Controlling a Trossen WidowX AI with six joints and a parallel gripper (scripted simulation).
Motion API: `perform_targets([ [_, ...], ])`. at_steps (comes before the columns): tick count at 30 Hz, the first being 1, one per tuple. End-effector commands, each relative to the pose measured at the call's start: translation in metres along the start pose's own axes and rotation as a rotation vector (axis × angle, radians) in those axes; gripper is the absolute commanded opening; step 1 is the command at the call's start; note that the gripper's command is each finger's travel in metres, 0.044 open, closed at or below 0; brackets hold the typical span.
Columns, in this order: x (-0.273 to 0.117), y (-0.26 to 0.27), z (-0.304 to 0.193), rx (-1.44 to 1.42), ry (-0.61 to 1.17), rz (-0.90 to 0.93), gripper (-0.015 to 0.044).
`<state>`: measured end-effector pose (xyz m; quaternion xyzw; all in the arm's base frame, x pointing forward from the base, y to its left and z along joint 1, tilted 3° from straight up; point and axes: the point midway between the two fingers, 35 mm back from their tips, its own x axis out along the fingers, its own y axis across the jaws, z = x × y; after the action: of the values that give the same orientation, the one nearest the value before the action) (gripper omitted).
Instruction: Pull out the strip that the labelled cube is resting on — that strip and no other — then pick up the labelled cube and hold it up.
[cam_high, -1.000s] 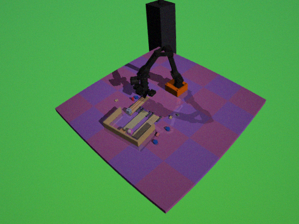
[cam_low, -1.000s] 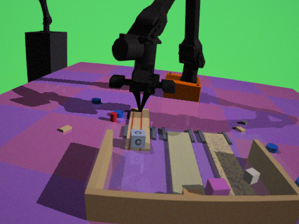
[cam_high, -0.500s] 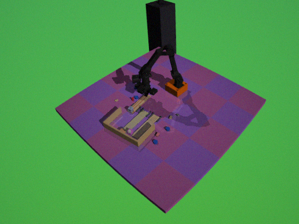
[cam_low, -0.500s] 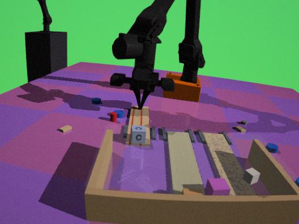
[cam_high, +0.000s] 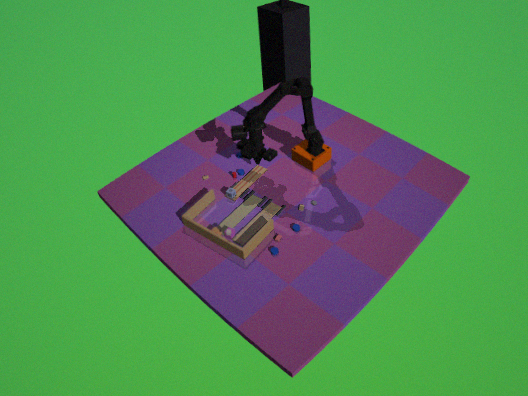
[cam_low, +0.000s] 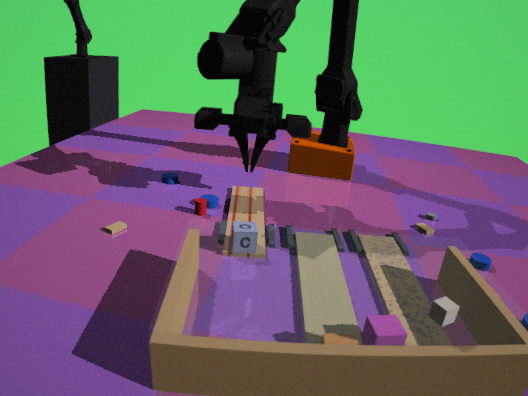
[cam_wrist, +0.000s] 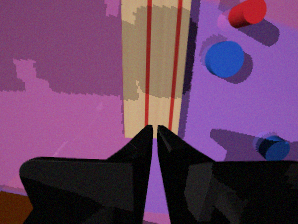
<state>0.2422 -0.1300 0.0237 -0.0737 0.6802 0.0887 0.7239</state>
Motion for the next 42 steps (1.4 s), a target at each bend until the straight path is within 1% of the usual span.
perform_targets([
  [1,-0.002,0.000,0.014,-0.081,0.004,0.003,0.0079],
  [15,-0.007,0.001,0.070,-0.108,-0.001,0.003,0.0440],
  [42,-0.022,0.001,0.178,-0.108,-0.011,0.003,0.0440],
])
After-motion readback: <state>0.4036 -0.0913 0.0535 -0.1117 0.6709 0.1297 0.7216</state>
